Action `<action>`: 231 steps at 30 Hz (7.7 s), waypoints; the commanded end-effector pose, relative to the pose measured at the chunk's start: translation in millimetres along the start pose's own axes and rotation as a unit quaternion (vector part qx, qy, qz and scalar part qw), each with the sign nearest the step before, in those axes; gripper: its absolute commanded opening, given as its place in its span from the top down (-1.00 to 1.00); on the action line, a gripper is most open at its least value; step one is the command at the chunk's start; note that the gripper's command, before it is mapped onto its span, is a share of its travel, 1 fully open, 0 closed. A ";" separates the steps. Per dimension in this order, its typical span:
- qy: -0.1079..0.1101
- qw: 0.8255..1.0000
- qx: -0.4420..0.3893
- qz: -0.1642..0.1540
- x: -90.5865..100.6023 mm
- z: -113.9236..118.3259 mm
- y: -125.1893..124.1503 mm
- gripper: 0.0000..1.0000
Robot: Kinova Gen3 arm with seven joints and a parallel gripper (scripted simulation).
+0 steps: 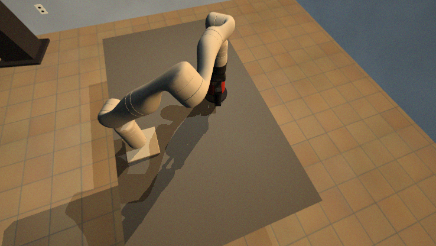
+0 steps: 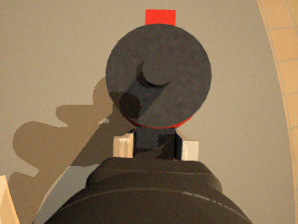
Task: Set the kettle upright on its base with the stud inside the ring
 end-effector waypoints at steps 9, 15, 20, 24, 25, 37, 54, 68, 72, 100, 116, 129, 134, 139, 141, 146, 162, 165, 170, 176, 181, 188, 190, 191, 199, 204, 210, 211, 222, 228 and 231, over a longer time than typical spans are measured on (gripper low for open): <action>0.001 1.000 0.000 0.000 1.0 0.0 -0.2 1.00; 0.001 1.000 0.000 0.000 1.0 0.0 -0.2 1.00; 0.001 1.000 0.000 0.000 1.0 0.0 -0.2 1.00; 0.001 1.000 0.000 0.000 1.0 0.0 -0.2 1.00; 0.001 1.000 0.000 0.000 1.0 0.0 -0.2 1.00; 0.001 1.000 0.000 0.000 -6.5 0.1 -0.2 1.00; 0.001 1.000 0.000 0.000 -19.7 0.1 -0.3 1.00; 0.001 1.000 0.000 0.000 -19.7 0.1 -0.3 1.00; 0.001 1.000 0.000 0.000 -19.7 0.1 -0.3 1.00; 0.001 1.000 0.000 0.000 -22.6 0.1 -0.3 1.00; 0.001 1.000 0.000 0.000 -24.1 0.1 -0.3 1.00; 0.001 1.000 0.000 0.000 -25.6 0.1 -0.3 1.00; 0.001 1.000 0.000 0.000 -25.7 0.1 -0.3 1.00; 0.001 1.000 0.000 0.000 -27.1 0.1 -0.3 1.00; 0.001 1.000 0.000 0.000 -28.0 0.1 -0.3 1.00; 0.001 1.000 0.000 0.000 -28.6 0.1 -0.3 1.00; 0.001 1.000 0.000 0.000 -28.6 0.1 -0.3 -1.00; 0.001 1.000 0.000 0.000 -28.6 0.1 -0.3 -1.00; 0.001 1.000 0.000 0.000 -28.6 0.1 -0.3 -1.00; 0.001 1.000 0.000 0.000 -28.6 0.1 -0.3 -1.00; 0.001 1.000 0.000 0.000 -28.6 0.1 -0.3 -1.00; 0.001 1.000 0.000 0.000 -28.6 0.1 -0.3 -1.00; 0.001 1.000 0.000 0.000 -28.6 0.1 -0.3 -1.00; 0.001 1.000 0.000 0.000 -28.6 0.1 -0.3 -1.00; 0.001 1.000 0.000 0.000 -28.6 0.1 -0.3 -1.00; 0.001 1.000 0.000 0.000 -28.6 0.1 -0.3 -1.00; 0.001 1.000 0.000 0.000 -28.6 0.1 -0.3 -1.00; 0.001 1.000 0.000 0.000 -28.6 0.1 -0.3 -1.00; 0.001 1.000 0.000 0.000 -26.1 0.1 -0.3 -1.00; 0.001 1.000 0.000 0.000 -12.4 0.0 -0.3 -1.00; 0.001 1.000 0.000 0.000 6.7 0.0 -0.2 -1.00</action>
Point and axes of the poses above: the point where the finger pads meet when closed, its own x axis back along the fingers, its own z axis across the jaws, y = z × x, the point moved 10 cm from there along x, back along the fingers, and after that the axes turned 7 degrees about -x, right-handed, at the moved point
